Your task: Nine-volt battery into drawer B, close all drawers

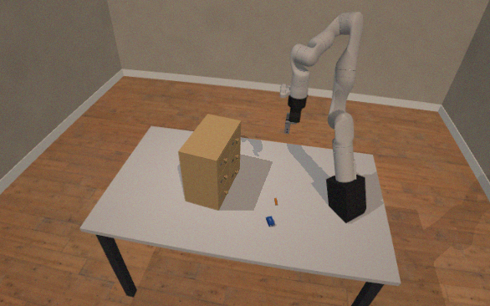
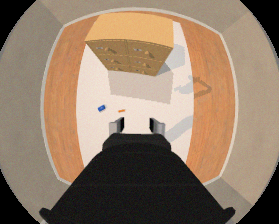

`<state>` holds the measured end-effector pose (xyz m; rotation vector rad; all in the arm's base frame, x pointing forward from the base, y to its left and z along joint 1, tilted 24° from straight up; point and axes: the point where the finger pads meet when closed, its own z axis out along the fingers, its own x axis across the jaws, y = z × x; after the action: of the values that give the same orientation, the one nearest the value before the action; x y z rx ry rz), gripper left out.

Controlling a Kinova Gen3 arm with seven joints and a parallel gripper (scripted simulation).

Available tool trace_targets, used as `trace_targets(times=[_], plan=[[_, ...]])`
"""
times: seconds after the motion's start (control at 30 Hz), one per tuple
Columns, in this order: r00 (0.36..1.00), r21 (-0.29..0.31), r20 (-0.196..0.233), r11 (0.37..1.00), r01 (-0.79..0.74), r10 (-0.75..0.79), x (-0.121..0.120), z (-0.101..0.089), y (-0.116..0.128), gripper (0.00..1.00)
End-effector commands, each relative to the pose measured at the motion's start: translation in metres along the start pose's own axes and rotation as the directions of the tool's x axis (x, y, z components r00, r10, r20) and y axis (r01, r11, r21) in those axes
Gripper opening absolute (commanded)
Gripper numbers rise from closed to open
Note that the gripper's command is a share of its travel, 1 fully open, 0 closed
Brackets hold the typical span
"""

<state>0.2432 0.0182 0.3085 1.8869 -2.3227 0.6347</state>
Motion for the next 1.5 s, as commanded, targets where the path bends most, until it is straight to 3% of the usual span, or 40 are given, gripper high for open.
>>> trace_targets(times=[0.0,0.77,0.87,1.03,1.27,1.33,1.47], plan=[[1.0,0.001,0.001,1.0,0.0,0.0,0.0,0.0,0.0,1.0],[1.0,0.001,0.001,1.0,-0.001,0.001,0.0,0.001,-0.001,1.0],[1.0,0.001,0.001,1.0,-0.007,0.007,-0.001,0.008,-0.006,1.0],[0.999,0.001,0.001,0.999,-0.033,0.033,-0.005,0.039,-0.027,1.0],[0.996,0.001,0.001,0.996,-0.094,0.094,-0.015,0.114,-0.079,1.0],[0.996,0.001,0.001,0.996,-0.094,0.094,-0.015,0.114,-0.079,1.0],[0.992,0.001,0.001,0.992,-0.125,0.125,-0.02,0.151,-0.104,1.0]])
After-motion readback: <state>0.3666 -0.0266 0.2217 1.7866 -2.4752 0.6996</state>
